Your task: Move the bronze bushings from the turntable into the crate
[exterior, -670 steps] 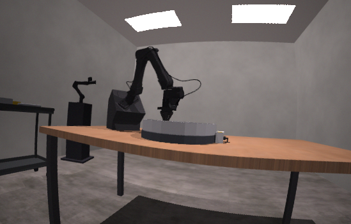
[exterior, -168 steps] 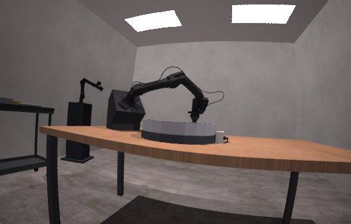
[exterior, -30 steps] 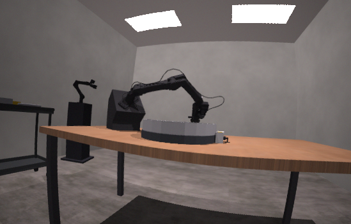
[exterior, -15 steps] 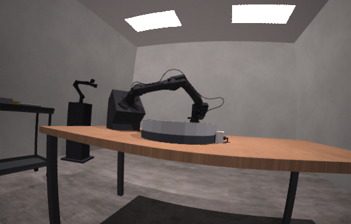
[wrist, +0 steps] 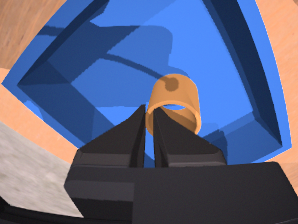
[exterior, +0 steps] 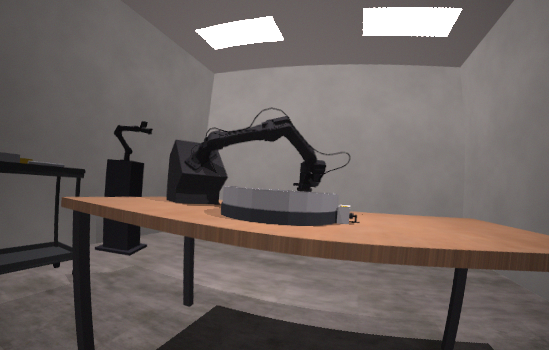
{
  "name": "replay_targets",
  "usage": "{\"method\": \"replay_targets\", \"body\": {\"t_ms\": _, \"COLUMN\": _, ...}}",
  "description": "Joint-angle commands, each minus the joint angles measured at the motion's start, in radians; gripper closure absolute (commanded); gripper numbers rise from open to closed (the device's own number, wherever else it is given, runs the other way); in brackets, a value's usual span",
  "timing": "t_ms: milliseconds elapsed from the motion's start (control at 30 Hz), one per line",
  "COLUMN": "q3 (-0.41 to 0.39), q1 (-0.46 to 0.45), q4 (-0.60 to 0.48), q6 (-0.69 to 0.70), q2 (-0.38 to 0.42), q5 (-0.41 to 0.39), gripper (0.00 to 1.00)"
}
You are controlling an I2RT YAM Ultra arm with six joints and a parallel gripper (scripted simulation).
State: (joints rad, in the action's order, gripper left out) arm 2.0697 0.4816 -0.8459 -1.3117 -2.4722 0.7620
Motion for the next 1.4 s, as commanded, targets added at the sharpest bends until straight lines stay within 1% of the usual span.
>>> {"method": "replay_targets", "body": {"t_ms": 0, "q3": 0.005, "q1": 0.030, "q4": 0.008, "q6": 0.005, "q2": 0.034, "q5": 0.003, "gripper": 1.00}}
{"method": "replay_targets", "body": {"t_ms": 400, "q3": 0.005, "q1": 0.030, "q4": 0.008, "q6": 0.005, "q2": 0.034, "q5": 0.003, "gripper": 1.00}}
{"method": "replay_targets", "body": {"t_ms": 500, "q3": 0.024, "q1": 0.030, "q4": 0.000, "q6": 0.006, "q2": 0.034, "q5": 0.003, "gripper": 1.00}}
{"method": "replay_targets", "body": {"t_ms": 633, "q3": 0.034, "q1": 0.029, "q4": -0.015, "q6": 0.007, "q2": 0.003, "q5": 0.002, "gripper": 1.00}}
{"method": "replay_targets", "body": {"t_ms": 833, "q3": 0.035, "q1": 0.029, "q4": -0.016, "q6": 0.006, "q2": 0.019, "q5": 0.002, "gripper": 1.00}}
{"method": "replay_targets", "body": {"t_ms": 1367, "q3": 0.035, "q1": 0.029, "q4": -0.016, "q6": 0.006, "q2": 0.019, "q5": 0.002, "gripper": 1.00}}
